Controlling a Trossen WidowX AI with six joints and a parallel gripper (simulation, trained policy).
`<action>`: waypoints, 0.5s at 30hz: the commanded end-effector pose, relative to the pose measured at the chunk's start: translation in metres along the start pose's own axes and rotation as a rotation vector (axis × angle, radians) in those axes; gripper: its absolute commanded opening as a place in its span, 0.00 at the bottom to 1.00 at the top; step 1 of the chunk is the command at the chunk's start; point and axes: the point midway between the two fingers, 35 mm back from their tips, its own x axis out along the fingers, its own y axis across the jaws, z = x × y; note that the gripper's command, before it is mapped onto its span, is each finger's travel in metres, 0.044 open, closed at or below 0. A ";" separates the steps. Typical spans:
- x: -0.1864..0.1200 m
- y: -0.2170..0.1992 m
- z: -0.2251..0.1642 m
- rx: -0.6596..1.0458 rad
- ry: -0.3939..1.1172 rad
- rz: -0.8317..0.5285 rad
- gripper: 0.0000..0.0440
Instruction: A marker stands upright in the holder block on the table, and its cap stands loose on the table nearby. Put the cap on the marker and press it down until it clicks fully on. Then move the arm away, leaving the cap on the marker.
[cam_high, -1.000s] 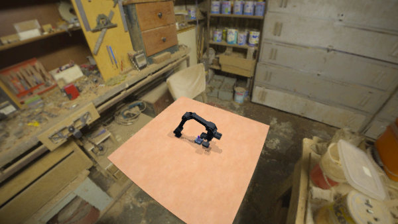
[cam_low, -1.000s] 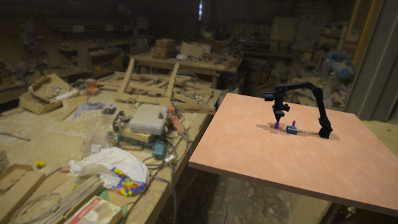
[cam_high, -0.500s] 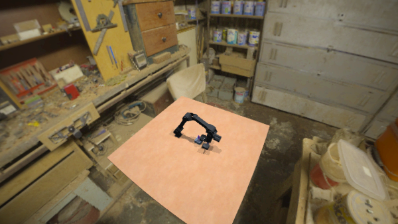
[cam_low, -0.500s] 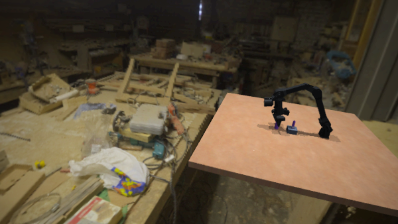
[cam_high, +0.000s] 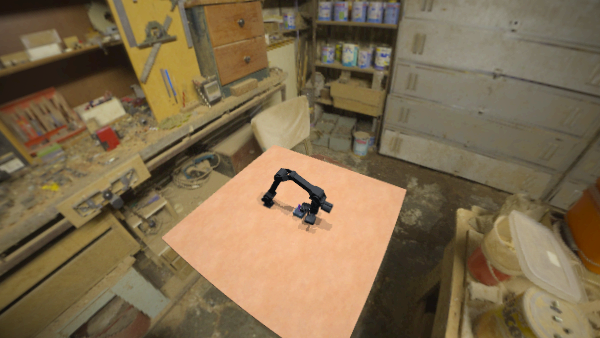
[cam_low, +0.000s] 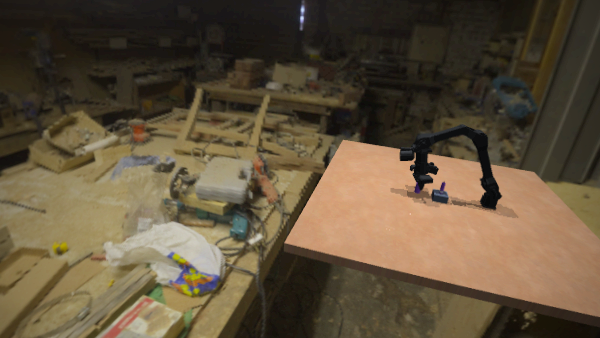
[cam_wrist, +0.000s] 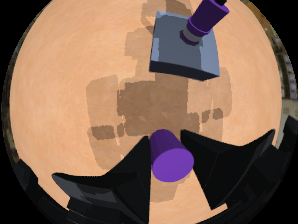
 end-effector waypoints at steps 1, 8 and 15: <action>-0.015 0.000 0.002 -0.015 0.030 0.018 0.15; -0.043 -0.003 0.009 -0.033 0.069 0.030 0.14; -0.063 -0.008 0.023 -0.042 0.078 0.020 0.13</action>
